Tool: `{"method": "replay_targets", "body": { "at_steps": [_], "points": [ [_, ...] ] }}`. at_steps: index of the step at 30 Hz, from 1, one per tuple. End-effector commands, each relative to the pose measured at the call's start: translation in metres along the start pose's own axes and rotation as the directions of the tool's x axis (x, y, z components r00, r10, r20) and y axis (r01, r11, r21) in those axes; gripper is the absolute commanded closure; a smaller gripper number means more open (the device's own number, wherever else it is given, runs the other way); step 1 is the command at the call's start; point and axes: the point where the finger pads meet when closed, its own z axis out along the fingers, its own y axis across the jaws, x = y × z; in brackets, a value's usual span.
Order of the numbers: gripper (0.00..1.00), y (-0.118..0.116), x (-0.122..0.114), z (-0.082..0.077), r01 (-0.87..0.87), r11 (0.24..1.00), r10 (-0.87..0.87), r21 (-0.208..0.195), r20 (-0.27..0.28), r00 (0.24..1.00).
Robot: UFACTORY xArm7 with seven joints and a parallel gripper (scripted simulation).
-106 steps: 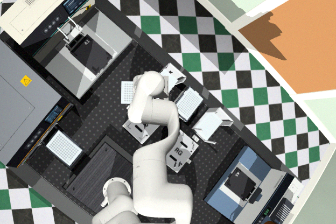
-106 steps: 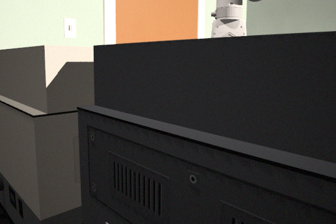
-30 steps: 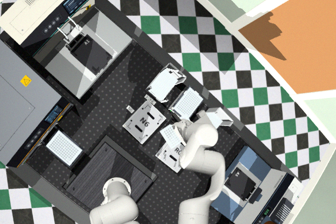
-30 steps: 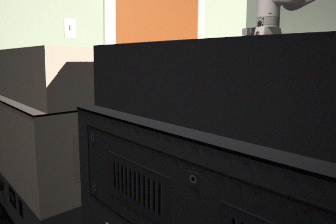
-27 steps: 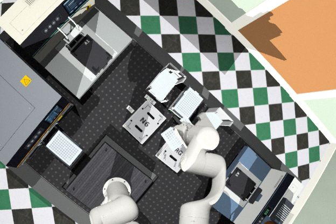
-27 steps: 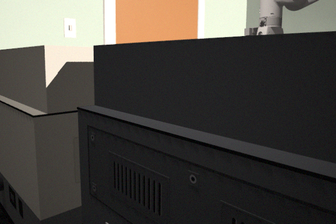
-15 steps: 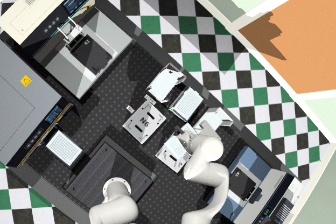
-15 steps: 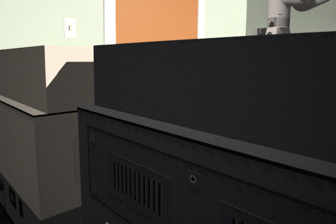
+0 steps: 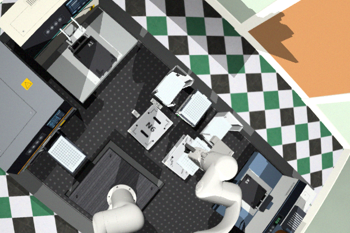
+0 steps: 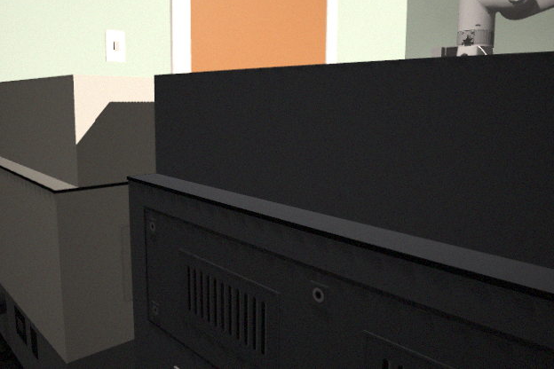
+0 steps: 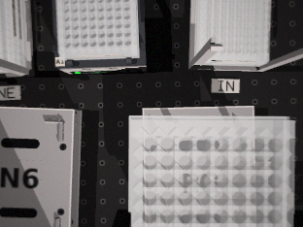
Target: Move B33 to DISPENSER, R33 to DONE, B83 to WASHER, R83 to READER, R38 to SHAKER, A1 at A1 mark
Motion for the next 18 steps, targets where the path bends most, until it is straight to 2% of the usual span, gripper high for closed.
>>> {"method": "replay_targets", "body": {
  "at_steps": [1,6,18],
  "points": [
    [1.0,0.01,-0.003,-0.002,0.029,1.0,-0.029,0.0,-0.004,1.0],
    [1.0,0.023,-0.01,-0.001,0.029,1.0,-0.029,0.0,-0.004,1.0],
    [1.0,0.023,-0.01,-0.002,0.029,1.0,-0.029,0.0,-0.004,1.0]
  ]
}}
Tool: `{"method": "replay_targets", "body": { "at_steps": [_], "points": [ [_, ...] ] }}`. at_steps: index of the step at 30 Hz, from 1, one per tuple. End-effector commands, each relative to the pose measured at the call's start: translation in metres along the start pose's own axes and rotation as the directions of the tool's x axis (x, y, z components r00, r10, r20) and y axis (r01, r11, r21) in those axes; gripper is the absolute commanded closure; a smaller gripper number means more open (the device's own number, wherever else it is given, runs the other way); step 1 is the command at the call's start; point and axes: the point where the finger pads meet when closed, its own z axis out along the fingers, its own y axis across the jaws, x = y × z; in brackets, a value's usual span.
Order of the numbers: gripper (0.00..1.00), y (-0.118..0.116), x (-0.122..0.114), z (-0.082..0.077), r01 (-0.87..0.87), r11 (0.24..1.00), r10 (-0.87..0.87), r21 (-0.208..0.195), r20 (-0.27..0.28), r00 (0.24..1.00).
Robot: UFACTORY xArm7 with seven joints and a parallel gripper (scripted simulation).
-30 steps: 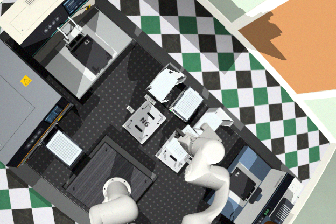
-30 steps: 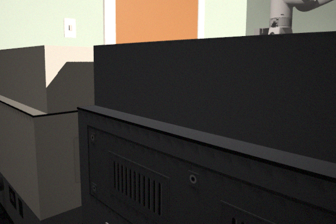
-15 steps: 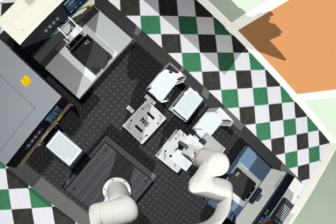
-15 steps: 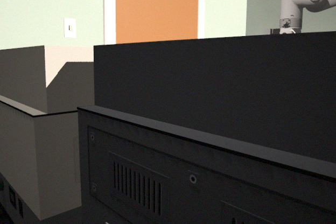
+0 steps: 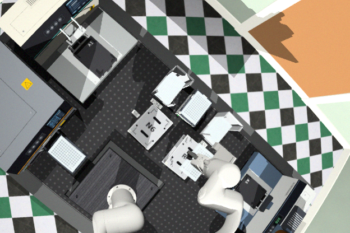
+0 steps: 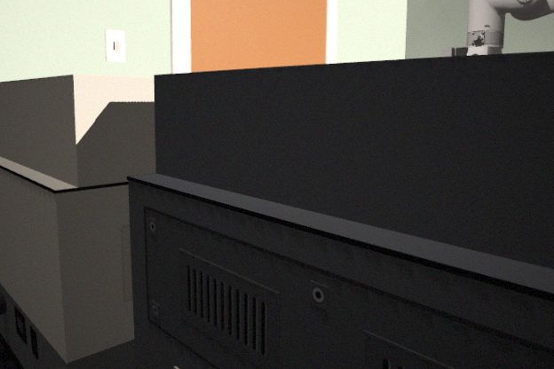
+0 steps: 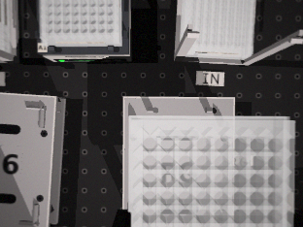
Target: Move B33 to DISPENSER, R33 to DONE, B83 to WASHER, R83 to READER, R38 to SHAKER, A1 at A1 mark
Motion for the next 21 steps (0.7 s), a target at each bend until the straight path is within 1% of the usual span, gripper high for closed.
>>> {"method": "replay_targets", "body": {
  "at_steps": [1,7,11,21],
  "points": [
    [1.0,0.0,0.001,-0.001,0.0,1.0,0.0,-0.001,-0.004,1.0],
    [1.0,0.0,0.001,-0.001,0.0,1.0,0.0,-0.001,-0.004,1.0],
    [1.0,0.0,0.001,0.001,0.0,1.0,0.0,-0.001,-0.004,1.0],
    [1.0,0.0,0.001,0.015,0.0,1.0,0.0,-0.001,-0.004,1.0]
  ]
}}
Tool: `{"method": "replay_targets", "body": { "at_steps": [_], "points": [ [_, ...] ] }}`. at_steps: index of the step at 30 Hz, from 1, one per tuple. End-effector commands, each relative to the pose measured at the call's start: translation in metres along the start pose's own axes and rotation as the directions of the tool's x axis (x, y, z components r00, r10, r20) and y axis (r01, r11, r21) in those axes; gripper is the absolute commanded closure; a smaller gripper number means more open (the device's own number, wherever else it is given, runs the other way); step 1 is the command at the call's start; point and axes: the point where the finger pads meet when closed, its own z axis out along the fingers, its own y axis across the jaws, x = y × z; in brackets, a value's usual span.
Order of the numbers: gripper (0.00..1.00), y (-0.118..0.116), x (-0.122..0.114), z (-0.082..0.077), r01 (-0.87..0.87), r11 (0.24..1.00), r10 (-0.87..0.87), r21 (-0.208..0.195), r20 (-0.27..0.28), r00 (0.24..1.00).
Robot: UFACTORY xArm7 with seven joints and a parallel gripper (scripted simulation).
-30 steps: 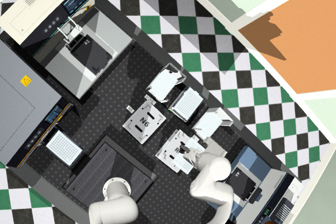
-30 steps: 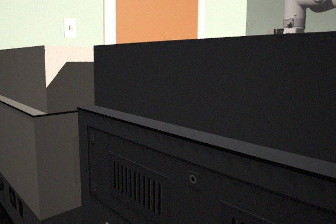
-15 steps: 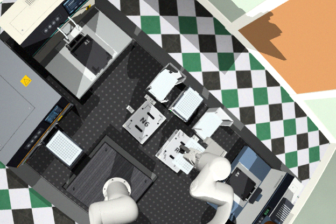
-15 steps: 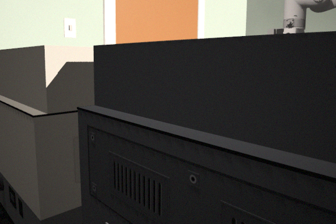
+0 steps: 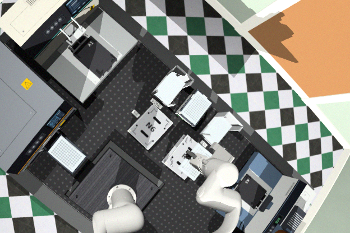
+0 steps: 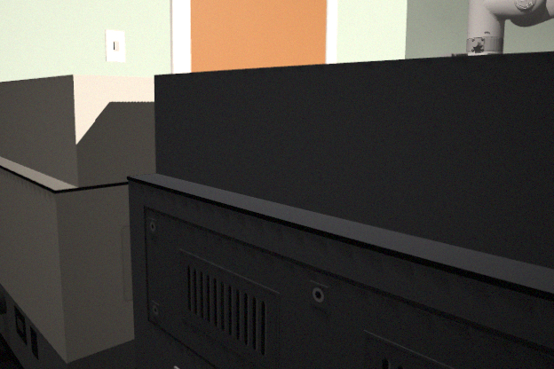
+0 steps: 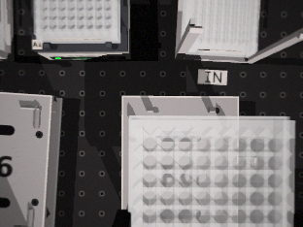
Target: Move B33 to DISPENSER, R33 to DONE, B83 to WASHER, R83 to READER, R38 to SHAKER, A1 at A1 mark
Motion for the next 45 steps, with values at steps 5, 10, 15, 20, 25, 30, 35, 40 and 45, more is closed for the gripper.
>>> {"method": "replay_targets", "body": {
  "at_steps": [5,10,15,20,25,30,35,40,45],
  "points": [
    [1.0,0.0,0.001,0.008,0.0,1.0,0.0,-0.001,-0.004,1.0],
    [1.0,0.0,0.001,0.012,0.0,1.0,0.0,-0.001,-0.004,1.0],
    [1.0,0.0,0.001,0.019,0.0,1.0,0.0,-0.001,-0.004,1.0],
    [1.0,0.0,0.001,0.025,0.0,1.0,0.0,-0.001,-0.004,1.0],
    [1.0,0.0,0.001,0.029,0.0,1.0,0.0,-0.001,-0.004,1.0],
    [1.0,0.0,0.001,0.036,0.0,1.0,0.0,-0.001,-0.003,1.0],
    [1.0,0.0,0.001,0.043,0.0,1.0,0.0,-0.001,-0.003,1.0],
    [1.0,0.0,0.001,0.048,0.0,1.0,0.0,-0.001,-0.003,1.0],
    [1.0,0.0,0.001,0.053,0.0,1.0,0.0,-0.001,-0.003,1.0]
  ]
}}
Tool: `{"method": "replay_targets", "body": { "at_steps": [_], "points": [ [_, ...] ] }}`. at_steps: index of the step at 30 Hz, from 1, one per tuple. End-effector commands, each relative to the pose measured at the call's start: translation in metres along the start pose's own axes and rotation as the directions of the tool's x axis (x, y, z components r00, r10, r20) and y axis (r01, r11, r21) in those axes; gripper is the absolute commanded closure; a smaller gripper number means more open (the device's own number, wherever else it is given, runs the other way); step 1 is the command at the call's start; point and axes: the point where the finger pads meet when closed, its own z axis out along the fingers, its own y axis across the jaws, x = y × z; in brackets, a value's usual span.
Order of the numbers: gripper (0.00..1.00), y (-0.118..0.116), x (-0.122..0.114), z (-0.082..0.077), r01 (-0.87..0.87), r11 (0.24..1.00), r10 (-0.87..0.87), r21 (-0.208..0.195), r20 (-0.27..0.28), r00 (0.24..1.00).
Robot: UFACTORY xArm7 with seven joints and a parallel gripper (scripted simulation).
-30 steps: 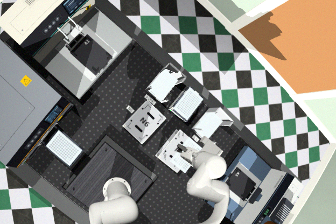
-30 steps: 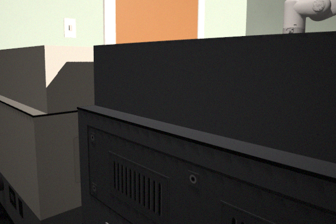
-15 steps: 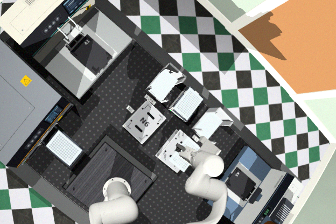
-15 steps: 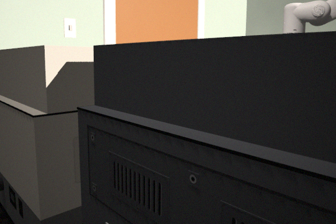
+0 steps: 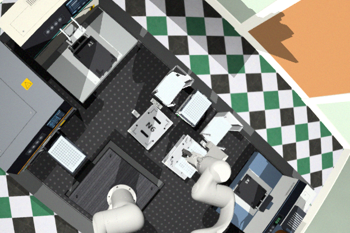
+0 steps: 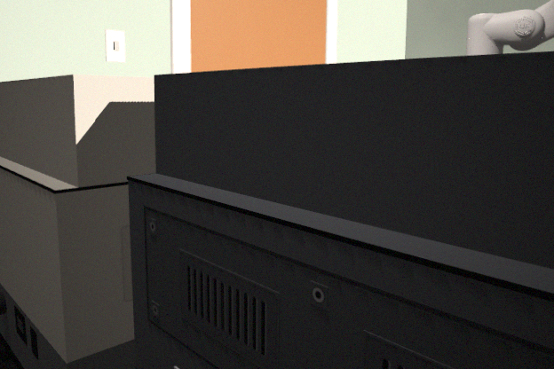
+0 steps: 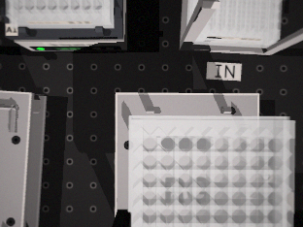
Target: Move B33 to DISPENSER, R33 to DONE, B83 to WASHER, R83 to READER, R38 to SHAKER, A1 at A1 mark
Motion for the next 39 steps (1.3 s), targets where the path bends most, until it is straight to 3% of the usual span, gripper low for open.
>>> {"method": "replay_targets", "body": {
  "at_steps": [1,39],
  "points": [
    [1.0,0.0,0.001,0.003,0.0,1.0,0.0,-0.001,-0.003,1.0],
    [1.0,0.0,0.001,0.047,0.0,1.0,0.0,-0.001,-0.003,1.0]
  ]
}}
